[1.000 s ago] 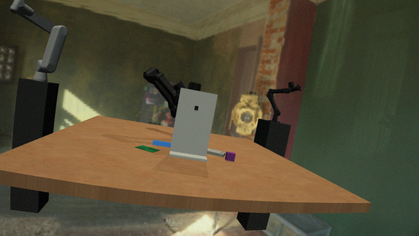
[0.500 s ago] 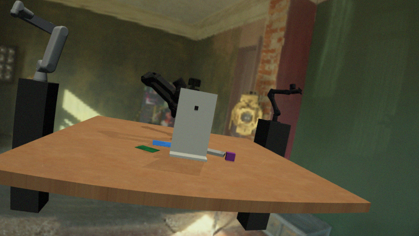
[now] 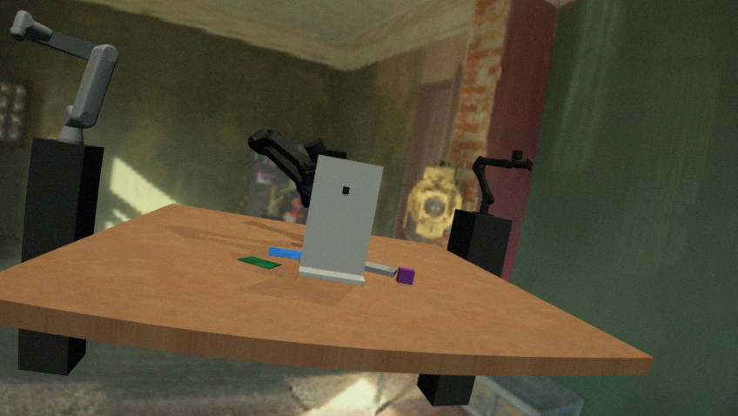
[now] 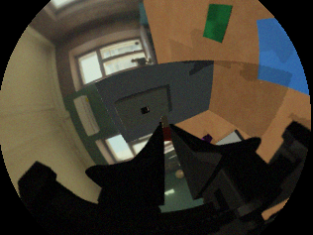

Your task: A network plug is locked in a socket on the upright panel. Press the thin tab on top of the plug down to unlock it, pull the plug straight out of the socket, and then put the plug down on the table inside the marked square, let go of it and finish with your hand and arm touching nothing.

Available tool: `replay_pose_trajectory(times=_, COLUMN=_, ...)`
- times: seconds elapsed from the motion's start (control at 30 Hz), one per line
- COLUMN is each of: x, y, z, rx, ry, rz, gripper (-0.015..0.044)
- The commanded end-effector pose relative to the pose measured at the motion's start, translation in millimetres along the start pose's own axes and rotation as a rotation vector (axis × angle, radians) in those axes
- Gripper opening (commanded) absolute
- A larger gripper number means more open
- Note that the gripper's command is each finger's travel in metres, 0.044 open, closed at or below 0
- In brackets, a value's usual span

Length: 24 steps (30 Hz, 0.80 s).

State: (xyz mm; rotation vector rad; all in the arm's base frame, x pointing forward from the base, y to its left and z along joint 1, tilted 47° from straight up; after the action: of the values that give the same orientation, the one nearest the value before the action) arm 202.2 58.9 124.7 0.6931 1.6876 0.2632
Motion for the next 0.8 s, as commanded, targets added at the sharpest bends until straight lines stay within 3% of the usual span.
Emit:
replay_pose_trajectory(times=0.0, x=-6.2, y=-8.7, z=2.5, rx=0.092, ry=-0.032, rz=0.049, gripper=0.0000)
replay_pose_trajectory(times=0.77, x=-33.3, y=-73.2, z=-5.8, rx=0.655, ry=-0.289, rz=0.244, gripper=0.0000)
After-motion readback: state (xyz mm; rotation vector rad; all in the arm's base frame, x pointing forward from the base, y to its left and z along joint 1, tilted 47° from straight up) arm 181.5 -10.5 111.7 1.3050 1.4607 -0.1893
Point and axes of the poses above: the point midway between the two fingers, 35 mm back from their tips, its own z axis out along the fingers, its own y axis across the jaws, x = y × z, the point moved 9 cm from there along -z, back along the fingers, and after that the axes turned 14 degrees about -z, right-handed, at the moved point
